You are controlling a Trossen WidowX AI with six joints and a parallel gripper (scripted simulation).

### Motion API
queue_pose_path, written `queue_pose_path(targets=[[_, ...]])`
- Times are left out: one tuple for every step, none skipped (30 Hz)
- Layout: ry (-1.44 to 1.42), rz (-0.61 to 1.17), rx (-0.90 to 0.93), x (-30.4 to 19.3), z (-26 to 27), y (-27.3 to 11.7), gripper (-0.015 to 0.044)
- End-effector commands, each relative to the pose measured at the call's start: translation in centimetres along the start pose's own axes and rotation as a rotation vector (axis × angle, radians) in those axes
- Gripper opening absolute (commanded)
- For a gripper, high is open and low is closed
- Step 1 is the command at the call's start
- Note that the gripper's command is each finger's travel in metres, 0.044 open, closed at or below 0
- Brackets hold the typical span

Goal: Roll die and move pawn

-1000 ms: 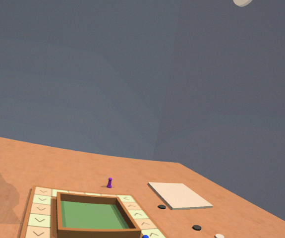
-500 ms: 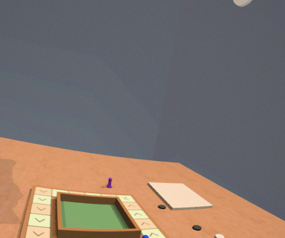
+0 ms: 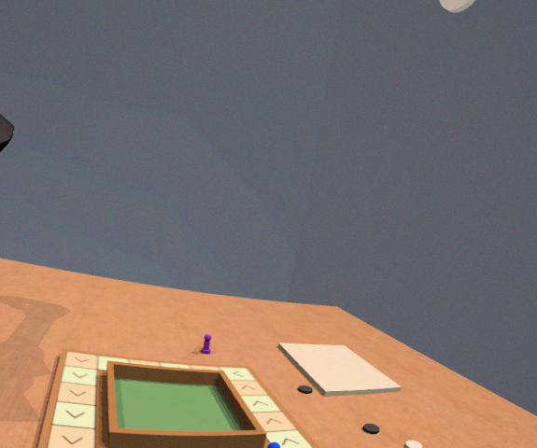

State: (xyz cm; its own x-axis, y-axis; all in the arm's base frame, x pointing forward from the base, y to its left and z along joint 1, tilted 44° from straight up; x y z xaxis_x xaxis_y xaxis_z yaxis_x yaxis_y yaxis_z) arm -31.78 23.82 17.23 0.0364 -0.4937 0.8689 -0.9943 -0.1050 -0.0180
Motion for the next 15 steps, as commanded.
queue_pose_path(targets=[[-0.055, 0.042, -0.107, 0.7, -3.8, -2.2, 0.0275], [-0.066, 0.056, -0.136, 0.8, -4.8, -3.0, 0.0275], [-0.077, 0.071, -0.166, 0.9, -5.7, -3.9, 0.0275], [-0.088, 0.086, -0.195, 1.0, -6.7, -4.8, 0.0275], [-0.099, 0.101, -0.224, 1.1, -7.6, -5.7, 0.0275], [-0.111, 0.117, -0.253, 1.3, -8.4, -6.6, 0.0275], [-0.122, 0.133, -0.281, 1.4, -9.3, -7.5, 0.0275], [-0.133, 0.149, -0.31, 1.6, -10.1, -8.5, 0.0275], [-0.144, 0.165, -0.339, 1.8, -10.8, -9.5, 0.0275], [-0.156, 0.182, -0.367, 2.1, -11.6, -10.5, 0.0275], [-0.167, 0.199, -0.395, 2.3, -12.3, -11.5, 0.0275], [-0.178, 0.216, -0.423, 2.6, -13.0, -12.6, 0.0275], [-0.19, 0.233, -0.451, 2.9, -13.6, -13.6, 0.0275], [-0.201, 0.251, -0.479, 3.2, -14.2, -14.7, 0.0275], [-0.212, 0.269, -0.507, 3.6, -14.8, -15.8, 0.0275]])
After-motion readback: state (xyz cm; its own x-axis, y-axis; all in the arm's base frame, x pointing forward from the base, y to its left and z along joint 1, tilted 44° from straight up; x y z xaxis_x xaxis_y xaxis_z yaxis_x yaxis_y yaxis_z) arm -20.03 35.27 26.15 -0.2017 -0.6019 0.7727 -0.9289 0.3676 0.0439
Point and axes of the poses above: the point midway between the two fingers, 35 mm back from their tips, its own y axis out along the fingers, its own z axis across the jaws, x = y × z, the point moved 3 cm from there along -y, back along the fingers, and after that the axes turned 5 degrees about y, right-handed, at the moved point
